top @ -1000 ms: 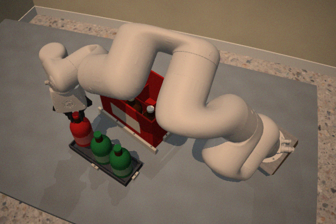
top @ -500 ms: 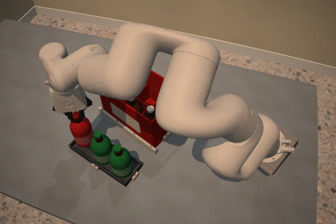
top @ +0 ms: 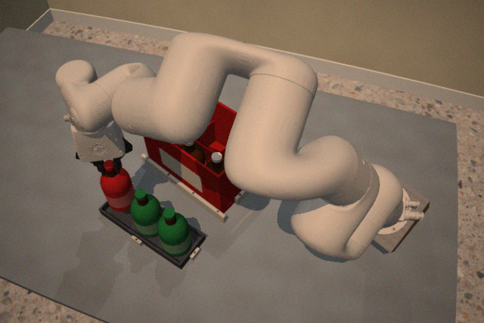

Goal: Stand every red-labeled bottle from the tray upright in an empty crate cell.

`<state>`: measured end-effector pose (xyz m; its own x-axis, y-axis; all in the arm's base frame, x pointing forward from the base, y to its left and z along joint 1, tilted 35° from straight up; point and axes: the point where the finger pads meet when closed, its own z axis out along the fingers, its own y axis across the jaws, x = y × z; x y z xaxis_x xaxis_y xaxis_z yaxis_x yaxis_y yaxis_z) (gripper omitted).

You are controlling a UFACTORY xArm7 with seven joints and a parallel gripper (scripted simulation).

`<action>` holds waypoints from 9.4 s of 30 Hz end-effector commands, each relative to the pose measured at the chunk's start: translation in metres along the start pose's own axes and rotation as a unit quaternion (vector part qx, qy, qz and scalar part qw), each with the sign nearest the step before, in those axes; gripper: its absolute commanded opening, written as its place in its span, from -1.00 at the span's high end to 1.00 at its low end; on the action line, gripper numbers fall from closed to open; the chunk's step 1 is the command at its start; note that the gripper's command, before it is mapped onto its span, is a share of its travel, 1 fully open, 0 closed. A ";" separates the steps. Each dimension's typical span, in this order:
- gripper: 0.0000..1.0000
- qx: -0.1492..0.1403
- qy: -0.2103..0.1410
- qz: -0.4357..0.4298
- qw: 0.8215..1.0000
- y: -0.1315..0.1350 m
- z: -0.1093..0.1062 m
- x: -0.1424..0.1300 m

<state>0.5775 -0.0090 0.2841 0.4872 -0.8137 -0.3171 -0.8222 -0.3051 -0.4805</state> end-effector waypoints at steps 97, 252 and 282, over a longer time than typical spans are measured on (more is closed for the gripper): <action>1.00 0.002 0.002 0.000 1.000 -0.001 -0.061 0.001; 1.00 0.002 0.002 0.000 1.000 0.000 -0.141 0.001; 1.00 0.002 0.002 0.000 1.000 0.000 -0.142 0.001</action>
<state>0.5358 -0.0779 0.3982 0.4873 -0.8136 -0.3172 -0.8220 -0.3049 -0.4809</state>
